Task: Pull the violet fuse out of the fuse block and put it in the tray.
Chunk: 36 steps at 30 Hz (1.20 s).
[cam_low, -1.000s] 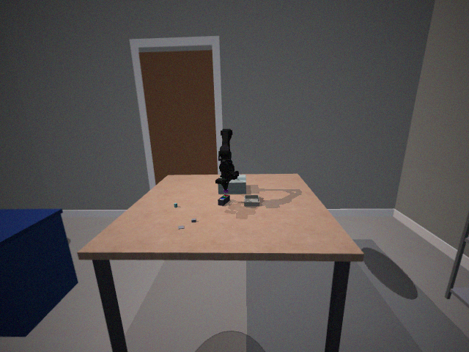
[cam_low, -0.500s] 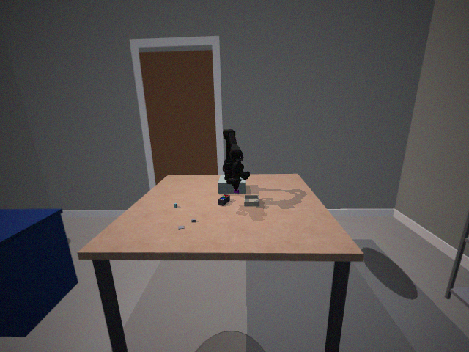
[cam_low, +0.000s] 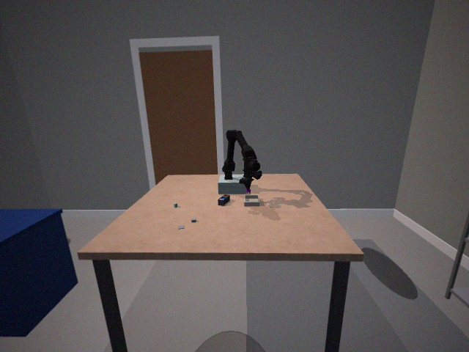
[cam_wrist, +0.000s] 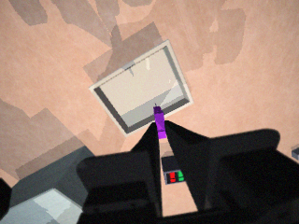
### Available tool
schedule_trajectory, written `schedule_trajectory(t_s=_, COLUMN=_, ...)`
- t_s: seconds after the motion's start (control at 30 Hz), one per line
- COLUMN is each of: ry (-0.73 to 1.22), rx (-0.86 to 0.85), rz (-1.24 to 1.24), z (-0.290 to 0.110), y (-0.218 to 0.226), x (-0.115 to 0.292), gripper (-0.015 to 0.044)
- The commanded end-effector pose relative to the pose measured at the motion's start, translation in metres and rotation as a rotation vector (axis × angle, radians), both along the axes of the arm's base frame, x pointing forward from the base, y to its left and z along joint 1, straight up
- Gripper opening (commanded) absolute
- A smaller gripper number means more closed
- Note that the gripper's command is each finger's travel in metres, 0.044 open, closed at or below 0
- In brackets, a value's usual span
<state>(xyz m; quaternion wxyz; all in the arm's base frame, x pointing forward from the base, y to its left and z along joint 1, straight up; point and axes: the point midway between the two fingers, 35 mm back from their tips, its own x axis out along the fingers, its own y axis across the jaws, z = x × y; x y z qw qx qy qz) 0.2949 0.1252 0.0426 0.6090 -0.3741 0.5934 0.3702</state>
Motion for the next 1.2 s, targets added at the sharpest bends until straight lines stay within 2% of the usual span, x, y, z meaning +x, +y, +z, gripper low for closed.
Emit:
schedule_trajectory(t_s=0.0, ry=-0.001, rx=0.006, rz=-0.004, z=0.001, y=0.022, x=-0.003, gripper=0.0)
schedule_trajectory(t_s=1.07, ry=-0.001, rx=0.006, rz=-0.004, z=-0.039, y=0.023, x=-0.003, gripper=0.0)
schedule_trajectory(t_s=1.17, ry=0.0, rx=0.002, rz=0.001, z=-0.036, y=0.023, x=-0.003, gripper=0.0079)
